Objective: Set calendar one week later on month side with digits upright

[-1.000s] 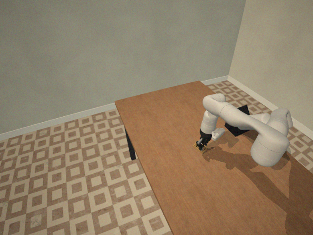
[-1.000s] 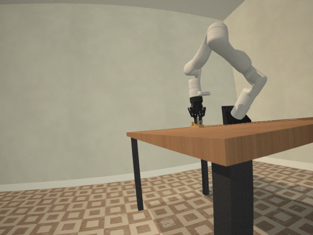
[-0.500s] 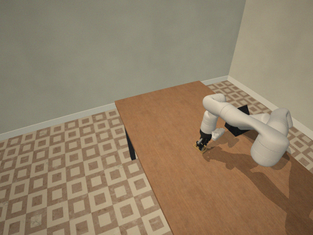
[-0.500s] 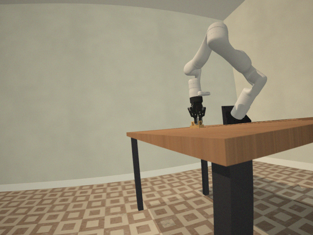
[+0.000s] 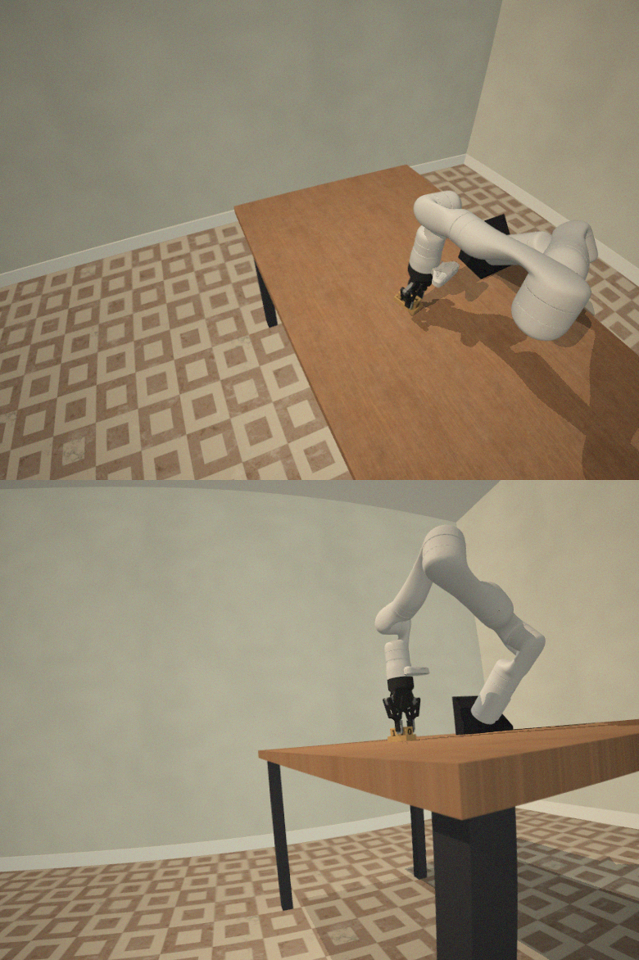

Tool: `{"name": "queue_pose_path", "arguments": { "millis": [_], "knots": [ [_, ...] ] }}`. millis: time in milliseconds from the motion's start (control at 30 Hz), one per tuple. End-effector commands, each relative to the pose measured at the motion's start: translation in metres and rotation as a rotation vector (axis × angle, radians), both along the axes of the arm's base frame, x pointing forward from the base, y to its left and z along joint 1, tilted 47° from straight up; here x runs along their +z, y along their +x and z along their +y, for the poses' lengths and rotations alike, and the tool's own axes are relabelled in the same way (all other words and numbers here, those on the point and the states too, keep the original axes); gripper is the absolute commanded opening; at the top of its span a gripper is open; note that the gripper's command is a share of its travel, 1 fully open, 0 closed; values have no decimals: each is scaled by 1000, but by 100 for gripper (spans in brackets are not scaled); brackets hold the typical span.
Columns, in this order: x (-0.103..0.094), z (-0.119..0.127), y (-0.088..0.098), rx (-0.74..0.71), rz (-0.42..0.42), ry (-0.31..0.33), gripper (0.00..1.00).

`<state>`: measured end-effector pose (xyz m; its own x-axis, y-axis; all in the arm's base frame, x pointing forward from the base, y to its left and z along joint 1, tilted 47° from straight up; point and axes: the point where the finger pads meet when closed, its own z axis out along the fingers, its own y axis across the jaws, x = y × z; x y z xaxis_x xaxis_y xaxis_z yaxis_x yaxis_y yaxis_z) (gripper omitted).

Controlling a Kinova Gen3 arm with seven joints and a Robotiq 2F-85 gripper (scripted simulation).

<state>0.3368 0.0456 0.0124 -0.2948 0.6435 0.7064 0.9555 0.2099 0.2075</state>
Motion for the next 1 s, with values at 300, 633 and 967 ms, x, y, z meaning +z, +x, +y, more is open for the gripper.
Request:
{"name": "queue_pose_path", "arguments": {
  "millis": [300, 633, 967],
  "knots": [
    [1, -1, 0, -1, -1, -1, 46],
    [15, -17, 1, -1, -1, -1, 46],
    [50, -55, 1, -1, -1, -1, 46]
  ]
}}
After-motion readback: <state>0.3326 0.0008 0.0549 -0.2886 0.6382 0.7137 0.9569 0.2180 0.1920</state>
